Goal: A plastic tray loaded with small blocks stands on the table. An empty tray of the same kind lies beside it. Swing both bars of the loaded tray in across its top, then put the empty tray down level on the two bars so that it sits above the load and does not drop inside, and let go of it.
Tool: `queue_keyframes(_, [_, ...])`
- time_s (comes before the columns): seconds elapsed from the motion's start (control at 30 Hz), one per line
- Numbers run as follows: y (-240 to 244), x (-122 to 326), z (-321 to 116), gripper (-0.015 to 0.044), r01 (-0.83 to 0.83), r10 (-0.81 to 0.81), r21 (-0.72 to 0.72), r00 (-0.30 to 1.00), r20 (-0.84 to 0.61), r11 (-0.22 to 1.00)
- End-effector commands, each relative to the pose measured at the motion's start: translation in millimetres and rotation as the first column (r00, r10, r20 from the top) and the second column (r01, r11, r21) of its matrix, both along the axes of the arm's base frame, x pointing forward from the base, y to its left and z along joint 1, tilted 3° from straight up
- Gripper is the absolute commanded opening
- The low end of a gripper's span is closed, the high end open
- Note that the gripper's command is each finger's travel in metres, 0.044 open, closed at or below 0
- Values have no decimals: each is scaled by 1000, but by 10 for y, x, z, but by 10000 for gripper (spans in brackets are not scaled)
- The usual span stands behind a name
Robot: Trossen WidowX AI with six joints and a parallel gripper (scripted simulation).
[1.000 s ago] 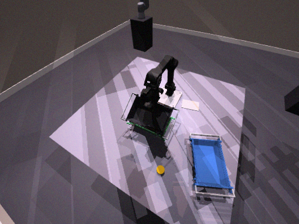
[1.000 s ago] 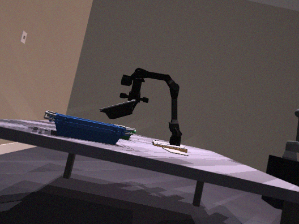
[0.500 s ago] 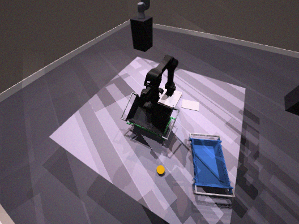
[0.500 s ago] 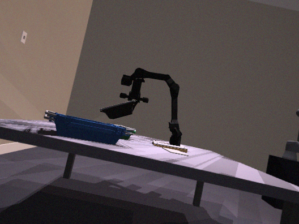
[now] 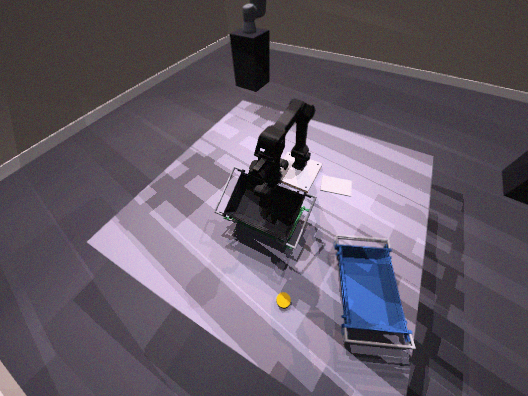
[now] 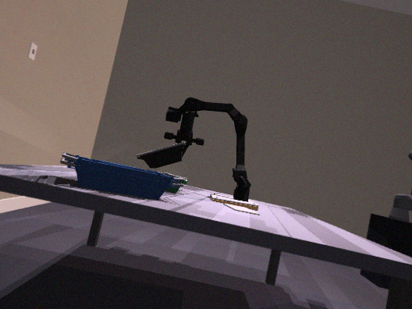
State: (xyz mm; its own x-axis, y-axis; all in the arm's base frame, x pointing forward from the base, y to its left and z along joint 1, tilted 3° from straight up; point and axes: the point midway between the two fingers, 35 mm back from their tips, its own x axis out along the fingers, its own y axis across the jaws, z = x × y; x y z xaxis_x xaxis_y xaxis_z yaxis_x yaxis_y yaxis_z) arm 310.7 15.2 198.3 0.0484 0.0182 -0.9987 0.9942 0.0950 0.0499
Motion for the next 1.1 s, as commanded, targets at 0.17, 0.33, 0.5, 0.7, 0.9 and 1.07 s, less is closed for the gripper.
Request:
queue_keyframes(0.17, [0, 20, -33, 0, 3, -3, -1, 1000, 30, 1000])
queue_keyframes(0.33, [2, 16, -91, 0, 3, -3, -1, 1000, 30, 1000])
queue_keyframes(0.5, [2, 5, -119, 0, 3, -3, -1, 1000, 30, 1000])
queue_keyframes(0.7, [1, -34, -179, 0, 3, -3, -1, 1000, 30, 1000])
queue_keyframes(0.9, [0, -54, -214, 0, 3, -3, -1, 1000, 30, 1000])
queue_keyframes(1.07, [-2, -89, -272, 0, 3, -3, -1, 1000, 29, 1000])
